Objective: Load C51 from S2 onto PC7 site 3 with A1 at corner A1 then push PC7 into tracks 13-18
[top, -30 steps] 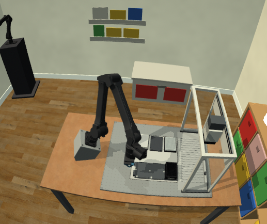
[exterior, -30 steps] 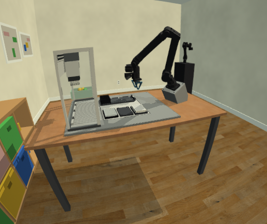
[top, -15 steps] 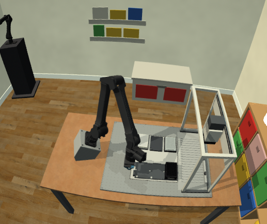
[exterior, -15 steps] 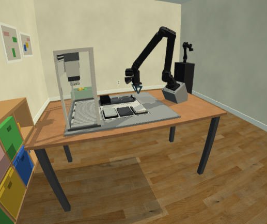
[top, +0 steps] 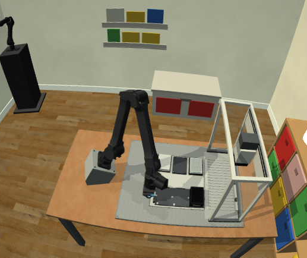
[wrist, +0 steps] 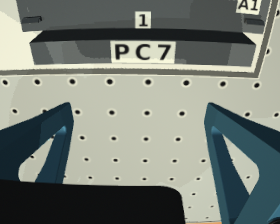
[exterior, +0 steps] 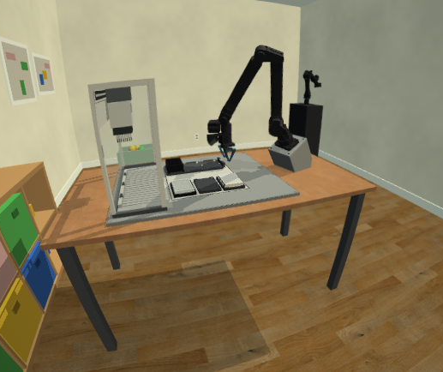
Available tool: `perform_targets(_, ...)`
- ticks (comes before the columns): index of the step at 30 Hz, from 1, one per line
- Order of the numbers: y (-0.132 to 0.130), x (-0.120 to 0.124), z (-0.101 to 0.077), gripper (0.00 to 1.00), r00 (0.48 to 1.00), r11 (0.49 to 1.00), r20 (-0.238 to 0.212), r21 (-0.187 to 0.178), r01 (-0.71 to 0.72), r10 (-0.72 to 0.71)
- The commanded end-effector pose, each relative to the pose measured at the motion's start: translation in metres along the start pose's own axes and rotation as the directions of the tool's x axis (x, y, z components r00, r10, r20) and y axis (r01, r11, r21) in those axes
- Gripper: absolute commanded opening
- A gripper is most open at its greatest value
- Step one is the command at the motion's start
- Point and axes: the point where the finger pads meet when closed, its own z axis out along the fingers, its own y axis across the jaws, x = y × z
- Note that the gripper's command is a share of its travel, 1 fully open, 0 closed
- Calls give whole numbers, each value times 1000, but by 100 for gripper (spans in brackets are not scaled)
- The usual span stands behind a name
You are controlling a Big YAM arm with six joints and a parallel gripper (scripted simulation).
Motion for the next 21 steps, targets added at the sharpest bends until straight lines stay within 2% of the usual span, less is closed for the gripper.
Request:
perform_targets(1, -6, -12, -7, 80, 1000, 1000, 31, 22, 1, -2)
perform_targets(4, -6, -10, -7, 80, 999, 999, 41, 32, -8, 7)
perform_targets(6, -3, -6, 3, 80, 1000, 1000, 17, 13, -8, 8)
perform_targets(9, 0, -4, 8, 80, 1000, 1000, 11, 9, -6, 6)
perform_targets(19, -2, -3, 15, 80, 1000, 1000, 13, 11, -10, 10)
perform_targets(20, -9, -14, 8, 80, 999, 1000, 40, 30, -9, 8)
perform_targets(21, -6, -10, 14, 80, 1000, 1000, 27, 20, -9, 8)
